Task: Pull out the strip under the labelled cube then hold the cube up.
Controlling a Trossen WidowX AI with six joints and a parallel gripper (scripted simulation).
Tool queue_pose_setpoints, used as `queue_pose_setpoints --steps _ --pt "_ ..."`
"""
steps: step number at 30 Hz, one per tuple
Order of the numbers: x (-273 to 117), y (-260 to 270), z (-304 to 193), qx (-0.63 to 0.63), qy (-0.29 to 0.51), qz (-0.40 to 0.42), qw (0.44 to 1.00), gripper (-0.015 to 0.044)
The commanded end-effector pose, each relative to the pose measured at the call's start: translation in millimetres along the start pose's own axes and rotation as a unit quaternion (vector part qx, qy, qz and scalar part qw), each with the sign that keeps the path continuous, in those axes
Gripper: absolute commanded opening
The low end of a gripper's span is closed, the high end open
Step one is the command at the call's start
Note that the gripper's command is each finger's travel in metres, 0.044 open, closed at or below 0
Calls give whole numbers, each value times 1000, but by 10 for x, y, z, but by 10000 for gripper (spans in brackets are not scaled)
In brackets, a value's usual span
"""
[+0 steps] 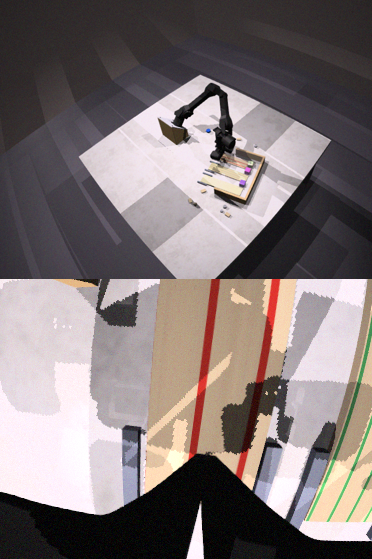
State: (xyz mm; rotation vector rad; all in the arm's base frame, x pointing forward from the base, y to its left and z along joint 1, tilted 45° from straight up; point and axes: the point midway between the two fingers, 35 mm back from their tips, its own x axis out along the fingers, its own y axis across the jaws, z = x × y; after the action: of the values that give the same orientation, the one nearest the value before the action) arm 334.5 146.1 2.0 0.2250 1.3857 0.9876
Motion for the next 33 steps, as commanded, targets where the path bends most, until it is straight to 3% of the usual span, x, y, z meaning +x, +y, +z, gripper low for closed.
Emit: queue_pose_setpoints --steps 1,33 --pt "62 0 -30 5 1 3 1000 0" --pt "114 3 -35 5 1 4 1000 0"
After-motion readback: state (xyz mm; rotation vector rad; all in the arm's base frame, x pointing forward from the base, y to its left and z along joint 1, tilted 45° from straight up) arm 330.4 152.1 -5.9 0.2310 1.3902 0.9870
